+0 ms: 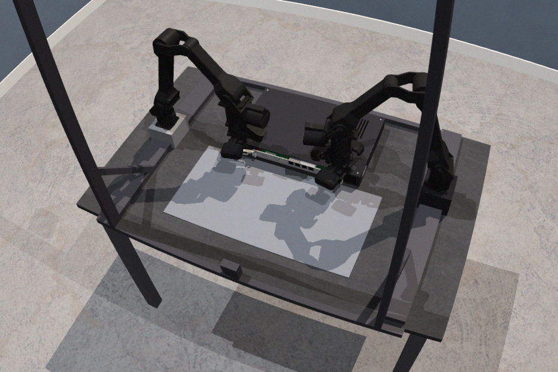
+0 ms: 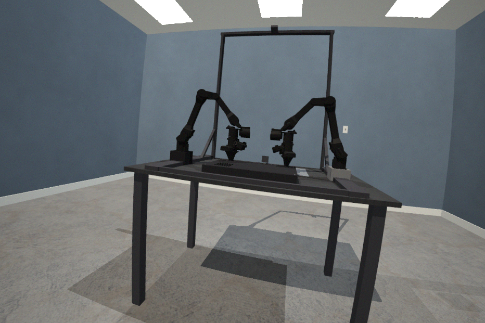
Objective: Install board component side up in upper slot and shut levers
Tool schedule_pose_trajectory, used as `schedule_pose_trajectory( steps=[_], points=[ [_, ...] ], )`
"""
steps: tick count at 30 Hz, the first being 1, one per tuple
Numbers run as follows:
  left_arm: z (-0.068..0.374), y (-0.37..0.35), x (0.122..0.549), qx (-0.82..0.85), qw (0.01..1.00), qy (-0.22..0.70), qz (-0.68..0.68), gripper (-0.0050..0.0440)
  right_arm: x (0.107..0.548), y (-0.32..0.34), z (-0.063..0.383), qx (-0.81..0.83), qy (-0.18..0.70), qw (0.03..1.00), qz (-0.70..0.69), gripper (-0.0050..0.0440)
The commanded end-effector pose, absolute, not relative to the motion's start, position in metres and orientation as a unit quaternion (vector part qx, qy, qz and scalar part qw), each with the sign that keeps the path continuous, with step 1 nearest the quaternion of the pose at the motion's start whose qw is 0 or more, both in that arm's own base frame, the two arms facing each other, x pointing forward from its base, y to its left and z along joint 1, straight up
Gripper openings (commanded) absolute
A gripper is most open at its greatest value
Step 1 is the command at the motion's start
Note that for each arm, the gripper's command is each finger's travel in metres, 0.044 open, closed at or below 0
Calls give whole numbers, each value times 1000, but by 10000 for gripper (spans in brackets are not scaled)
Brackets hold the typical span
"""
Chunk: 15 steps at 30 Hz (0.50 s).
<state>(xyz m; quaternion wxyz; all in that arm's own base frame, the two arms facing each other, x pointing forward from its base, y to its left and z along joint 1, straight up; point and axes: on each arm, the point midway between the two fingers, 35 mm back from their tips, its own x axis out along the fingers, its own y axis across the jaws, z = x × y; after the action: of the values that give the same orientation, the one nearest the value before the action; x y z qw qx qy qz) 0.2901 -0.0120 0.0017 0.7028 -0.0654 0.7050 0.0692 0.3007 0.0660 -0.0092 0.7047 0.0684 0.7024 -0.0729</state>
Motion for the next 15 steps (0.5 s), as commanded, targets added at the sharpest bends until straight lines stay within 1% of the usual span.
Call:
schedule_pose_trajectory(
  steps=[1, 15],
  points=[
    [9, -12, 296, -70, 711, 696, 73, 7, 303, 69, -5, 70, 699, 708, -71, 10],
    [7, -18, 299, -149, 696, 685, 154, 7, 308, 74, -5, 151, 686, 695, -153, 10]
  ],
)
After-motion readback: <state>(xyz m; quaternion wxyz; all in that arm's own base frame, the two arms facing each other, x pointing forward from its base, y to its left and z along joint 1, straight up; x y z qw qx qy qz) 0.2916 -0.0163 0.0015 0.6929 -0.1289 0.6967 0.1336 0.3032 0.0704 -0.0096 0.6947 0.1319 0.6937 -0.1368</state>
